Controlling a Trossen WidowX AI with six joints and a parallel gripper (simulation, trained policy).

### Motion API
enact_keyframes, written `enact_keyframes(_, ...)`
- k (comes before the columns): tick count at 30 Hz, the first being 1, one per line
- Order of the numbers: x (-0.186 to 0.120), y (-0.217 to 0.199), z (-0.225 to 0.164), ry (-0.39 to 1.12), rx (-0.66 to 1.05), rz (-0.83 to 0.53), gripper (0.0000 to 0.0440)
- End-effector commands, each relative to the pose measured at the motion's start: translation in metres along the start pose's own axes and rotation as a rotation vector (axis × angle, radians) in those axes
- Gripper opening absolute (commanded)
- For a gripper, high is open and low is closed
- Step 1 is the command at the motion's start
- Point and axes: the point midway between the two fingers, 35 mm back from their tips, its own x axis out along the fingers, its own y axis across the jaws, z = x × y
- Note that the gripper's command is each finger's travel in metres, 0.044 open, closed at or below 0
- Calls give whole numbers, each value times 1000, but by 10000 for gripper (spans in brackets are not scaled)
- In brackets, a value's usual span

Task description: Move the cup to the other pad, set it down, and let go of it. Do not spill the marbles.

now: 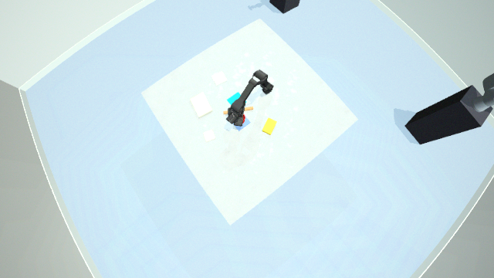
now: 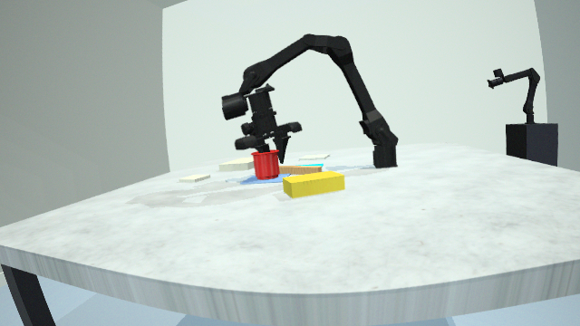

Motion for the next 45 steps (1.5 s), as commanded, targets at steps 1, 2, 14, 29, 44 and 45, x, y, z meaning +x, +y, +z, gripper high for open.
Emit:
enact_keyframes(1, 10, 0, -1, -1, -25, -4, 114)
enact_keyframes(2, 12, 0, -1, -2, -34, -5, 91)
enact_keyframes(14, 4, -6, 3, -21, -50, 17, 2)
enact_keyframes(29, -35, -30, 12, -31, 64, 78, 1)
enact_keyframes(44, -48, -58, 39, -67, 189, 142, 0)
enact_keyframes(45, -48, -60, 41, -69, 197, 145, 0)
